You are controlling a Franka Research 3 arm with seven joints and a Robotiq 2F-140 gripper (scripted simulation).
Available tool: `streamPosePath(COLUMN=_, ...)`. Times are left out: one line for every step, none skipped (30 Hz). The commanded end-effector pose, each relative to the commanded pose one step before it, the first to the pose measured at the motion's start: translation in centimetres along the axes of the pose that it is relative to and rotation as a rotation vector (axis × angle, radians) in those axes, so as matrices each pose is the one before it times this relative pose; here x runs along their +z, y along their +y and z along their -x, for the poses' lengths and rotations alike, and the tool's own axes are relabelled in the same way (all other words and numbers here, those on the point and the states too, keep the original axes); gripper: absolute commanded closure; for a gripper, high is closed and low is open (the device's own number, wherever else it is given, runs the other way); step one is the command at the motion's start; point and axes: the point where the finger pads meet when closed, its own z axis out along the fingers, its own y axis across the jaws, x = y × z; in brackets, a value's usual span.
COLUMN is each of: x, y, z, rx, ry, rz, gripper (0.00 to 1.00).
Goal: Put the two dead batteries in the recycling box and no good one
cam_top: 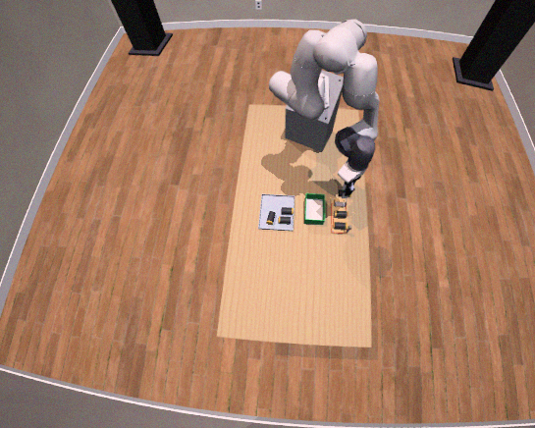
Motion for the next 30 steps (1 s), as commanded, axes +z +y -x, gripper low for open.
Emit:
streamPosePath(x=-0.013, y=0.09, z=-0.079, rx=0.00953, ry=0.00176, rz=0.00173, gripper=0.84)
streamPosePath(x=0.0, y=0.0, z=0.0, rx=0.0, ry=0.0, rz=0.0, gripper=0.84)
streamPosePath(x=0.0, y=0.0, z=0.0, rx=0.0, ry=0.0, rz=0.0, gripper=0.84)
streamPosePath(x=0.0, y=0.0, z=0.0, rx=0.0, ry=0.0, rz=0.0, gripper=0.84)
streamPosePath(x=0.0, y=0.0, z=-0.004, rx=0.0, ry=0.0, rz=0.0, gripper=0.84)
streamPosePath(x=0.0, y=-0.001, z=-0.026, rx=0.0, ry=0.0, rz=0.0, gripper=0.84)
streamPosePath(x=0.0, y=-0.002, z=-0.069, rx=0.0, ry=0.0, rz=0.0, gripper=0.84)
streamPosePath(x=0.0, y=-0.004, z=-0.128, rx=0.0, ry=0.0, rz=0.0, gripper=0.84)
streamPosePath(x=0.0, y=-0.005, z=-0.202, rx=0.0, ry=0.00001, rz=0.0, gripper=0.84)
streamPosePath(x=0.0, y=-0.008, z=-0.29, rx=0.0, ry=-0.00001, rz=0.0, gripper=0.84)
streamPosePath(x=0.0, y=-0.01, z=-0.389, rx=0.0, ry=0.0, rz=0.0, gripper=0.84)
streamPosePath(x=0.0, y=0.0, z=0.0, rx=0.0, ry=0.0, rz=0.0, gripper=0.84)
streamPosePath(x=0.0, y=0.0, z=0.0, rx=0.0, ry=0.0, rz=0.0, gripper=0.84)
streamPosePath(x=0.0, y=-0.014, z=-0.499, rx=0.0, ry=0.0, rz=0.0, gripper=0.84)
streamPosePath(x=0.0, y=-0.017, z=-0.618, rx=0.0, ry=0.0, rz=0.0, gripper=0.84)
streamPosePath(x=0.0, y=-0.019, z=-0.747, rx=0.0, ry=0.00001, rz=0.0, gripper=0.84)
streamPosePath(x=0.0, y=-0.025, z=-0.887, rx=0.0, ry=-0.00001, rz=0.0, gripper=0.84)
streamPosePath(x=0.0, y=-0.028, z=-1.036, rx=0.0, ry=0.0, rz=0.0, gripper=0.84)
streamPosePath(x=0.0, y=-0.033, z=-1.2, rx=0.0, ry=0.0, rz=0.0, gripper=0.84)
streamPosePath(x=0.0, y=-0.037, z=-1.373, rx=0.0, ry=0.00001, rz=0.0, gripper=0.84)
streamPosePath(x=0.0, y=-0.04, z=-1.467, rx=0.0, ry=0.0, rz=0.0, gripper=0.84)
streamPosePath(x=0.0, y=-0.041, z=-1.524, rx=0.0, ry=0.0, rz=0.0, gripper=0.84)
streamPosePath(x=0.0, y=-0.043, z=-1.569, rx=0.0, ry=0.0, rz=0.0, gripper=0.84)
streamPosePath(x=0.0, y=-0.044, z=-1.605, rx=0.0, ry=0.0, rz=0.0, gripper=0.84)
streamPosePath(x=0.0, y=-0.044, z=-1.633, rx=0.0, ry=0.0, rz=0.0, gripper=0.84)
streamPosePath(x=0.0, y=-0.044, z=-1.653, rx=0.0, ry=0.0, rz=0.0, gripper=0.84)
streamPosePath(x=0.0, y=-0.046, z=-1.668, rx=0.0, ry=0.0, rz=0.00001, gripper=0.84)
streamPosePath(x=0.0, y=-0.045, z=-1.664, rx=0.0, ry=0.0, rz=0.0, gripper=0.84)
streamPosePath(x=0.0, y=0.0, z=0.0, rx=0.0, ry=0.0, rz=0.0, gripper=0.84)
streamPosePath(x=0.0, y=0.0, z=0.0, rx=0.0, ry=0.0, rz=0.0, gripper=0.84)
